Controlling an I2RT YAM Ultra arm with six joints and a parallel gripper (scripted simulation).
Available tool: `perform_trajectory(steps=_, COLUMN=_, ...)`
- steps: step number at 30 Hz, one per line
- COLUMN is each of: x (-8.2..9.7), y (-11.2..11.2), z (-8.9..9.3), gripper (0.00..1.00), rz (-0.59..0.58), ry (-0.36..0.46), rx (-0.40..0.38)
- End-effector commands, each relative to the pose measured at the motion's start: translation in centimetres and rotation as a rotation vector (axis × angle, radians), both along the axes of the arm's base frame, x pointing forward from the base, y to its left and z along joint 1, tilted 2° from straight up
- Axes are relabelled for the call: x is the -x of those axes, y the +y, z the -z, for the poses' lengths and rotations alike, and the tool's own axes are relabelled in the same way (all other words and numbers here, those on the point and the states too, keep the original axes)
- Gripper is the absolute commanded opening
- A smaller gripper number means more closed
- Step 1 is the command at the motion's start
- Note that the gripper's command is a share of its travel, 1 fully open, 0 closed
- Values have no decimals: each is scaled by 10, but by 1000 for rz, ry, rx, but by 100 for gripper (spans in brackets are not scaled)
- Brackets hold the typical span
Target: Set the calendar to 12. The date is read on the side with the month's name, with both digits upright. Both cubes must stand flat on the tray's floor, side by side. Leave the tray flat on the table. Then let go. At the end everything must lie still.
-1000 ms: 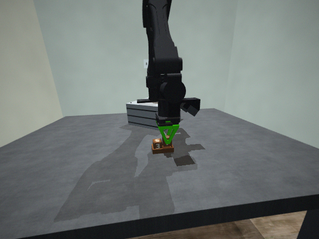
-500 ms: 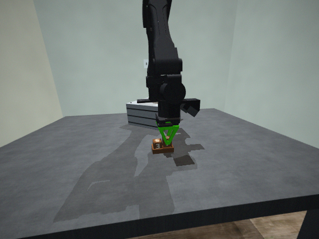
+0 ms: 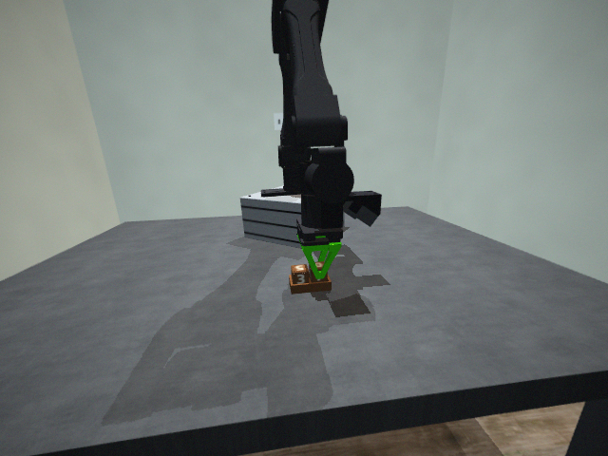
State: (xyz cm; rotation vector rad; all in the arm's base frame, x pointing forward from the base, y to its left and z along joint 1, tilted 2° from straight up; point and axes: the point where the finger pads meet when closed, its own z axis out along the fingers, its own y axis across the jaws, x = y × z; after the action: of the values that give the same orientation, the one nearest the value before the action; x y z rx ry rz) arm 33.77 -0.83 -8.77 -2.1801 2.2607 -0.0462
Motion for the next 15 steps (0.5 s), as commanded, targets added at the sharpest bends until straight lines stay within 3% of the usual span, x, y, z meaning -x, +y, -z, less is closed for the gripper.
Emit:
perform_trajectory(steps=1, x=-3, y=0, z=-2, gripper=26, rz=0, ry=-12, rx=-1)
perform_trajectory(steps=15, x=-3, y=0, z=0, gripper=26, rz=0, ry=-12, rx=-1)
